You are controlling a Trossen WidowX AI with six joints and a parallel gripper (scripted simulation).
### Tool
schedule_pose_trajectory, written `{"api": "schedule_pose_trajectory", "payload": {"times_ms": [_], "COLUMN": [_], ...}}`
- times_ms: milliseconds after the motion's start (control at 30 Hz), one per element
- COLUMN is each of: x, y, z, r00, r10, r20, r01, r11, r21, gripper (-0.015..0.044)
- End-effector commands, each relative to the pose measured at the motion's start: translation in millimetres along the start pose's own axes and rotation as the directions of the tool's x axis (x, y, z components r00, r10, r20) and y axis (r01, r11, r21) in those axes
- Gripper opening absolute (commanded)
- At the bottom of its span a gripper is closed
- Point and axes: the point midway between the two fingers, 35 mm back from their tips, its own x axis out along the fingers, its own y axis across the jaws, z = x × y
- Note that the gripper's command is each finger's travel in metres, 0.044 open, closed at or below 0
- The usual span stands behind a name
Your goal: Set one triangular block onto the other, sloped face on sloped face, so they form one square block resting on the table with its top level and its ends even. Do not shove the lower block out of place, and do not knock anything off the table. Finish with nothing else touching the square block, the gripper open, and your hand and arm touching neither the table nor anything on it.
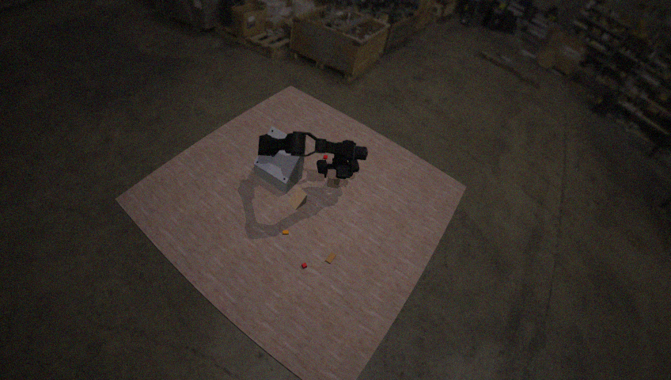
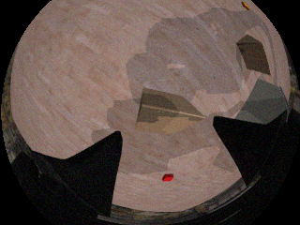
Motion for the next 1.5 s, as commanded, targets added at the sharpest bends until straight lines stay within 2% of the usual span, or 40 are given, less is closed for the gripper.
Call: {"api": "schedule_pose_trajectory", "payload": {"times_ms": [0, 133, 267, 367, 500, 767, 1067, 1300, 1400, 1467], "x": [-2, -1, -2, -2, -3, -5, -9, -12, -13, -13], "y": [-1, -4, -7, -10, -14, -20, -26, -31, -33, -33], "z": [11, 19, 28, 35, 41, 55, 71, 83, 86, 86], "r00": [0.994, 0.978, 0.955, 0.932, 0.910, 0.858, 0.787, 0.731, 0.715, 0.714], "r10": [0.012, 0.022, 0.041, 0.059, 0.077, 0.126, 0.197, 0.251, 0.266, 0.267], "r20": [-0.111, -0.206, -0.295, -0.357, -0.406, -0.497, -0.585, -0.635, -0.646, -0.647], "r01": [-0.051, -0.151, -0.276, -0.359, -0.411, -0.435, -0.292, -0.061, 0.033, 0.040], "r11": [0.932, 0.758, 0.497, 0.272, 0.070, -0.334, -0.716, -0.902, -0.937, -0.939], "r21": [-0.358, -0.635, -0.823, -0.893, -0.909, -0.836, -0.634, -0.427, -0.349, -0.343], "gripper": [0.0440, 0.0440, 0.0440, 0.0440, 0.0440, 0.0440, 0.0440, 0.0440, 0.0440, 0.0440]}}
